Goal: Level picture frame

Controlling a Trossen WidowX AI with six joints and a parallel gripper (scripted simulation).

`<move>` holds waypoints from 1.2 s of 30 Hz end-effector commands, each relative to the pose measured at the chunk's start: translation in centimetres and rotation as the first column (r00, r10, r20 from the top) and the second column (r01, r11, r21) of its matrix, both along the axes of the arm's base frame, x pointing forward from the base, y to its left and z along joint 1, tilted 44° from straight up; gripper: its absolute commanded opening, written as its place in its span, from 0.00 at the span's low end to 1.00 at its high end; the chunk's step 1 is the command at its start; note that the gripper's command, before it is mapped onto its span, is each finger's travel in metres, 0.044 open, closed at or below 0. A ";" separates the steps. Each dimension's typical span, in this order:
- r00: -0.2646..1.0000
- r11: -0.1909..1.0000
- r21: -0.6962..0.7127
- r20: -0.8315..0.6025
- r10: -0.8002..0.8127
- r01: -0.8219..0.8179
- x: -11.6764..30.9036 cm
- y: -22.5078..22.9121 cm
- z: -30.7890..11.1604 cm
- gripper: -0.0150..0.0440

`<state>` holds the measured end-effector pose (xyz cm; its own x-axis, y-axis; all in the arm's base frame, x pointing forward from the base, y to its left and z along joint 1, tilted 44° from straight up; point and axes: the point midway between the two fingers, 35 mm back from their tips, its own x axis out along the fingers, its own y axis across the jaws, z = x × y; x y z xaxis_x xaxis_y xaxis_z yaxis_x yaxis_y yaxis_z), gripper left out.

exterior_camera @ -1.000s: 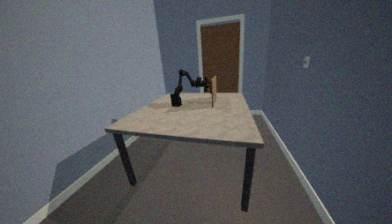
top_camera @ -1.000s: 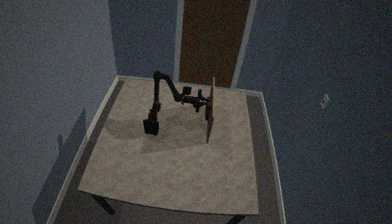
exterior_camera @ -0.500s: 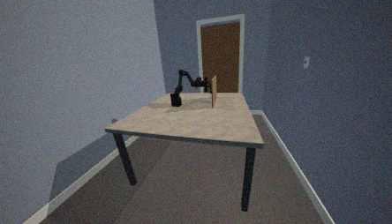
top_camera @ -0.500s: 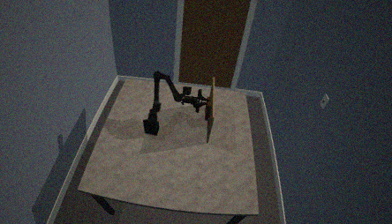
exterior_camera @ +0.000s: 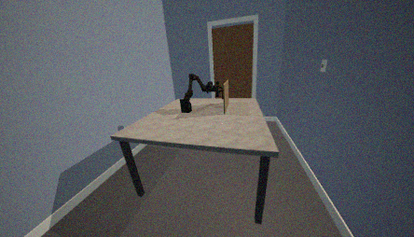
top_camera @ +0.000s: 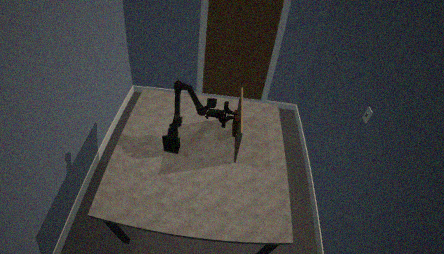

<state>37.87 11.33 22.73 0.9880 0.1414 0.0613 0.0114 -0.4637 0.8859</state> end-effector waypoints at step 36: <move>1.000 1.000 0.006 0.006 -0.003 0.003 0.1 -0.3 -0.6 0.25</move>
